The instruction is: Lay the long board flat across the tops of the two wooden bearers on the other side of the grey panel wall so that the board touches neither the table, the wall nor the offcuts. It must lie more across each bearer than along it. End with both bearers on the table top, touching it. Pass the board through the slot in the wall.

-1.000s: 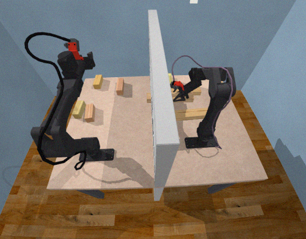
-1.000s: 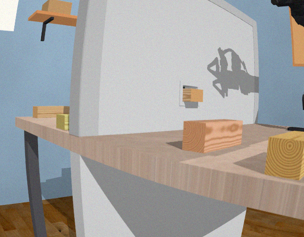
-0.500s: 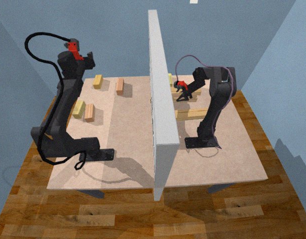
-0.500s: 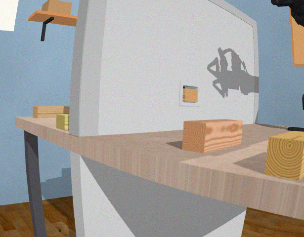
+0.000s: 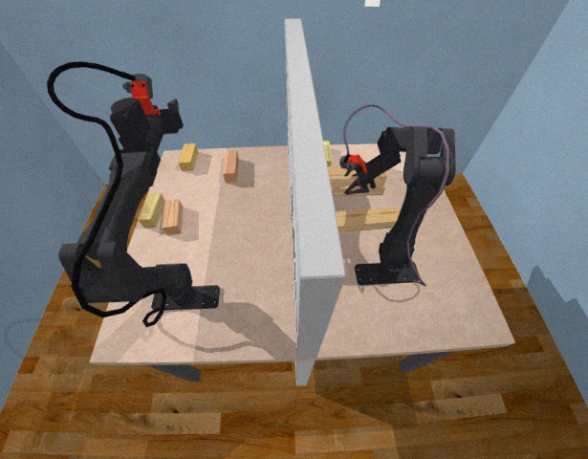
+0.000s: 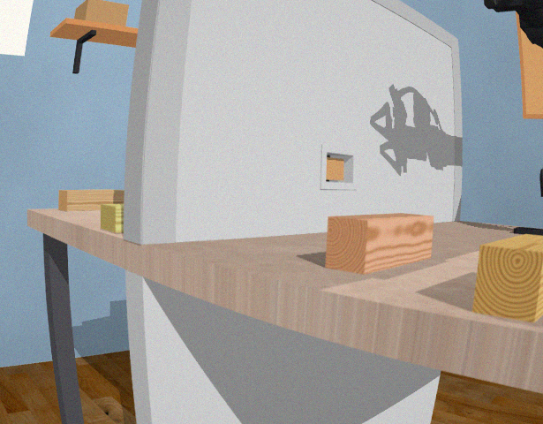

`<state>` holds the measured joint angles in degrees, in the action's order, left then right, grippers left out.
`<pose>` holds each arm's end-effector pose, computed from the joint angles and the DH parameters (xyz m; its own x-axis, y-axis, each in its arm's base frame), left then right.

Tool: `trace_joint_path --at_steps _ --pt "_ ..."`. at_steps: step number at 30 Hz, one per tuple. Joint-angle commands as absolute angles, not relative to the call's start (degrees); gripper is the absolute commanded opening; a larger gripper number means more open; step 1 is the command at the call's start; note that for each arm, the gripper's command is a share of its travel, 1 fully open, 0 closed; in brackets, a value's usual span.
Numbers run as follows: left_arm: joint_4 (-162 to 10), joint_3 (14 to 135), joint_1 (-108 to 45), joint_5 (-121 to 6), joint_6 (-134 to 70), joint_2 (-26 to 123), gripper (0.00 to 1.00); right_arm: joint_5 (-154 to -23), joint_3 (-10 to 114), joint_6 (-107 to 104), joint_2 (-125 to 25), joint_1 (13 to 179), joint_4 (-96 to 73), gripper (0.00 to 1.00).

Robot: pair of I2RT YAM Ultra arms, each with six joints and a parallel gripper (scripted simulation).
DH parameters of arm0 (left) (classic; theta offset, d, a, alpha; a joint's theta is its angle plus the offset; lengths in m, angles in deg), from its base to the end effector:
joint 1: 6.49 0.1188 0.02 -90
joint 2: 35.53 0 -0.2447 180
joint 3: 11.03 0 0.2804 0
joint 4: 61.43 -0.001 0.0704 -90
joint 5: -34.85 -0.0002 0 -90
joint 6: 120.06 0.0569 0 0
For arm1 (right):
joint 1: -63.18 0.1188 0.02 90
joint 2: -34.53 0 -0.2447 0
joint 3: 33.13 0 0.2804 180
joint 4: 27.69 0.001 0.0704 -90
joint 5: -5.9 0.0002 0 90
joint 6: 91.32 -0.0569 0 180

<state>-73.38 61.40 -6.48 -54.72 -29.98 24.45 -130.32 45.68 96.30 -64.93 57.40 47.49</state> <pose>0.2987 0.0015 0.3920 0.0087 0.0014 -1.0000 -0.0077 1.0000 0.0013 0.3139 0.0105 0.1521 -0.0101 -0.6883 -0.7254 -0.9999 0.0090 0.0054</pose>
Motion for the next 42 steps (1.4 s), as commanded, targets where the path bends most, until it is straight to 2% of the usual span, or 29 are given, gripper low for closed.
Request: trace_joint_path --at_steps 1,29,42 --pt "-72.73 63.12 -6.74 -54.04 -30.34 22.69 0.75 -134.73 48.52 99.10 -65.95 55.79 51.32 0.00" --pt "-72.73 63.12 -6.74 -54.04 -30.34 22.69 0.75 -132.26 52.30 108.81 -68.01 48.57 59.89 0.00" --pt "-72.73 63.12 -6.74 -54.04 -30.34 22.69 0.75 -132.65 52.26 107.17 -64.68 50.34 58.96 0.00"
